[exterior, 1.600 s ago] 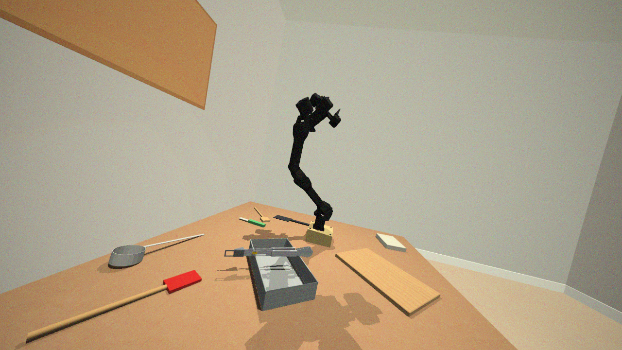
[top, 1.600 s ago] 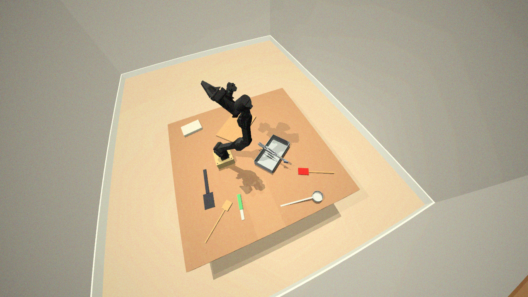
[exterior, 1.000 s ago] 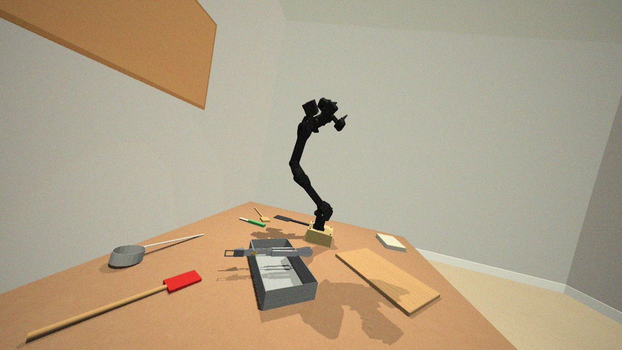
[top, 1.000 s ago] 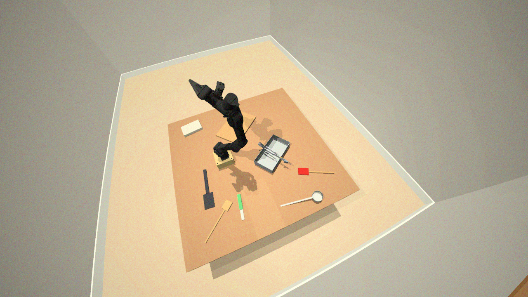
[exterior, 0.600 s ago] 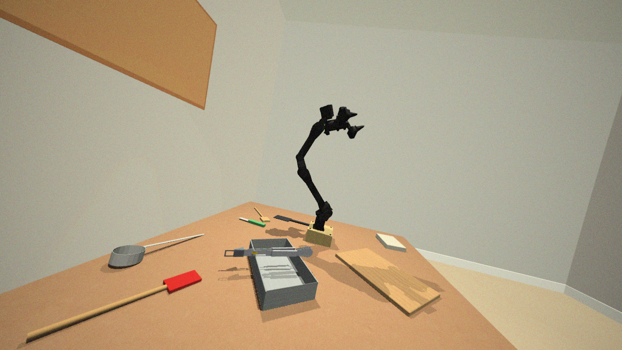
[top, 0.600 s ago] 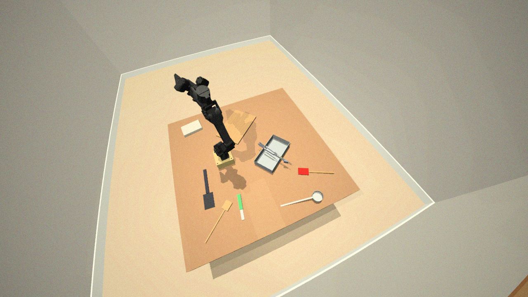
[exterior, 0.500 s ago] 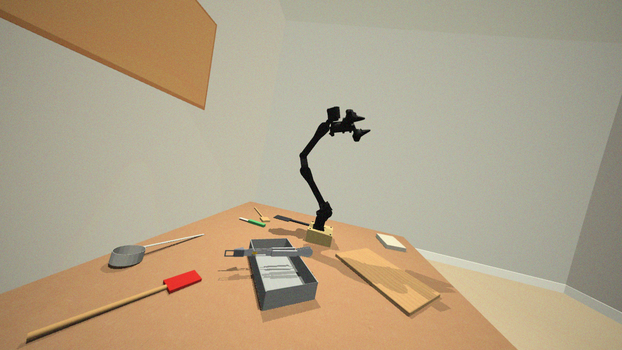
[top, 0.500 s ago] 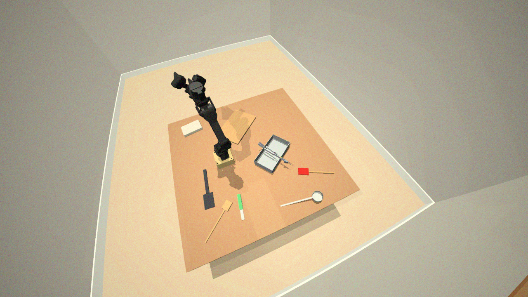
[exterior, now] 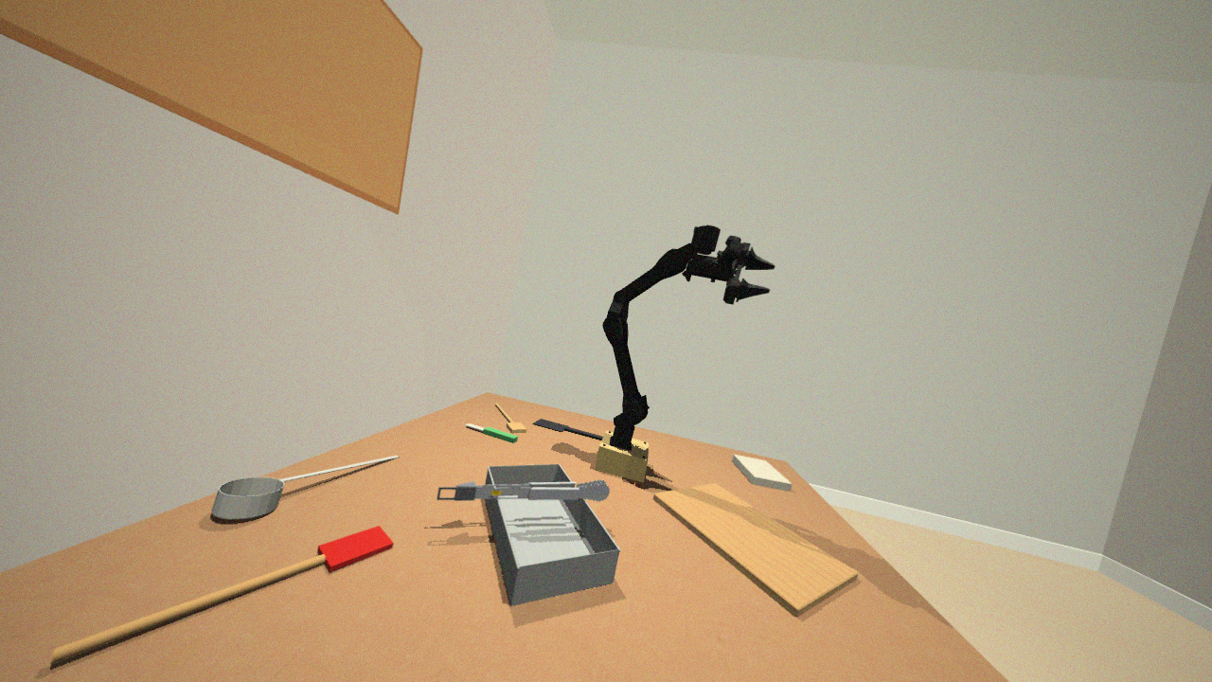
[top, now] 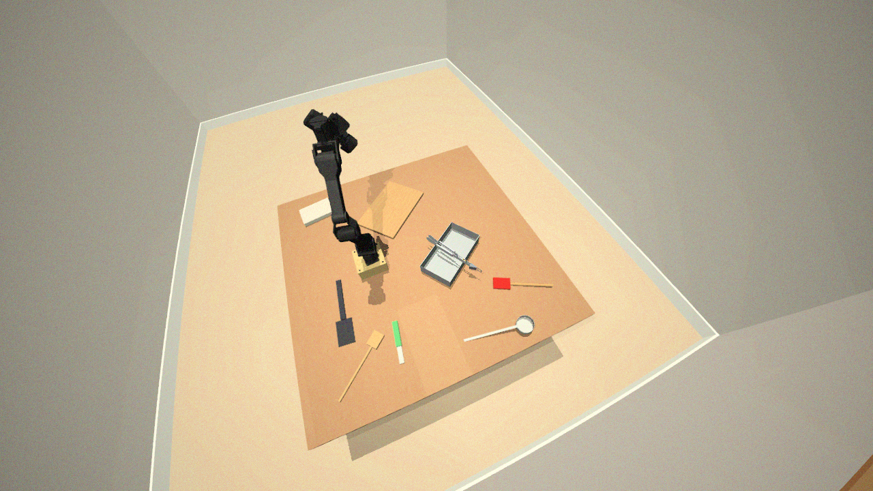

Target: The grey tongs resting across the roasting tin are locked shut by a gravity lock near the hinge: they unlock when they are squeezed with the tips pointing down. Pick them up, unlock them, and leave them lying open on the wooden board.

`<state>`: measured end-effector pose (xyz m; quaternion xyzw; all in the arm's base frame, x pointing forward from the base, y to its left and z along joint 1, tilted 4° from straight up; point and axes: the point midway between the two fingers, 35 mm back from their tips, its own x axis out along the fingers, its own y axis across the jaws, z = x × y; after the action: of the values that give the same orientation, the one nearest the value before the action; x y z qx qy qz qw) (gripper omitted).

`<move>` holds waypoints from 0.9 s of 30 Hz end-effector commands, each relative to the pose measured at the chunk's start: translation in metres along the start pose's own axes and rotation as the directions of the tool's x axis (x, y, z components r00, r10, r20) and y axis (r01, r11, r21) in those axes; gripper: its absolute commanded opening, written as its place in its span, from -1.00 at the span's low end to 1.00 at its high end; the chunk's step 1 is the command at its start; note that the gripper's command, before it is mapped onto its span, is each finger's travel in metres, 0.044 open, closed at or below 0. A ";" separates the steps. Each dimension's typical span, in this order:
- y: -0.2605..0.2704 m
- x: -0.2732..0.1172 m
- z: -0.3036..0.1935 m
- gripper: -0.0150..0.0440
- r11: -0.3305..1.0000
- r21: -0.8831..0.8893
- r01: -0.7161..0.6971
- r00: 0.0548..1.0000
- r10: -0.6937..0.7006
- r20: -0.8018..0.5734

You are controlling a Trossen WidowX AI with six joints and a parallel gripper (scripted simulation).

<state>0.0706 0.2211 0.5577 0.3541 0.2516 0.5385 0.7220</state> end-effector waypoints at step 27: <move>-0.412 -0.011 0.095 1.00 0.354 0.350 0.867 0.388 -0.921 -0.030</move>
<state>0.3621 0.1567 0.3337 0.3101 0.3911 0.0469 0.8653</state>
